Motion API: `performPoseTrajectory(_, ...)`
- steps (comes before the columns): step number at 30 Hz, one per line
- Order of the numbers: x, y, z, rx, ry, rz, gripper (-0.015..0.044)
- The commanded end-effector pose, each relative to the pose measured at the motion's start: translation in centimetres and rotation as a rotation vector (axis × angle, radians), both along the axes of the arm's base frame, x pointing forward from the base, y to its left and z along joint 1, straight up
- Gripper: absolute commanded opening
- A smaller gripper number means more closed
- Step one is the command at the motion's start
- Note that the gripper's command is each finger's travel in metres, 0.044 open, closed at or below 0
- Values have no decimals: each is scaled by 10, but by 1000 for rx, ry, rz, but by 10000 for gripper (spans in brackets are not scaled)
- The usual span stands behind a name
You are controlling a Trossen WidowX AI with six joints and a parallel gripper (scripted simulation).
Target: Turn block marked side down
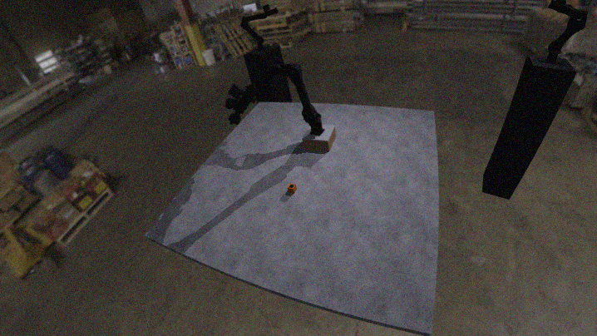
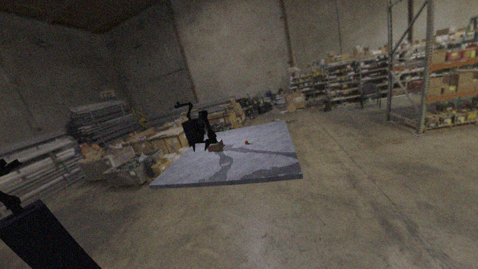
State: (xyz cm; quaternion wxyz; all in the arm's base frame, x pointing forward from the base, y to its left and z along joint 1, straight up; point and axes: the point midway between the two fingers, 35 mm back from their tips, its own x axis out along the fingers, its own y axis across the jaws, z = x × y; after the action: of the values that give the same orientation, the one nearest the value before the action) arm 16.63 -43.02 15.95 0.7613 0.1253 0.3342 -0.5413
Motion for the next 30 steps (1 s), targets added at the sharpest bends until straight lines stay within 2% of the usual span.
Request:
performPoseTrajectory(1, 57, 30, -7, 66, -1, 120, 440)
performPoseTrajectory(8, 148, 109, -24, 205, 3, 348, 440)
performPoseTrajectory(17, 221, 239, -52, 369, 187, 683, 440)
performPoseTrajectory(23, 241, 343, -68, 453, 359, 929, 440)
performPoseTrajectory(30, 220, 458, -84, 528, 574, 1125, 440)
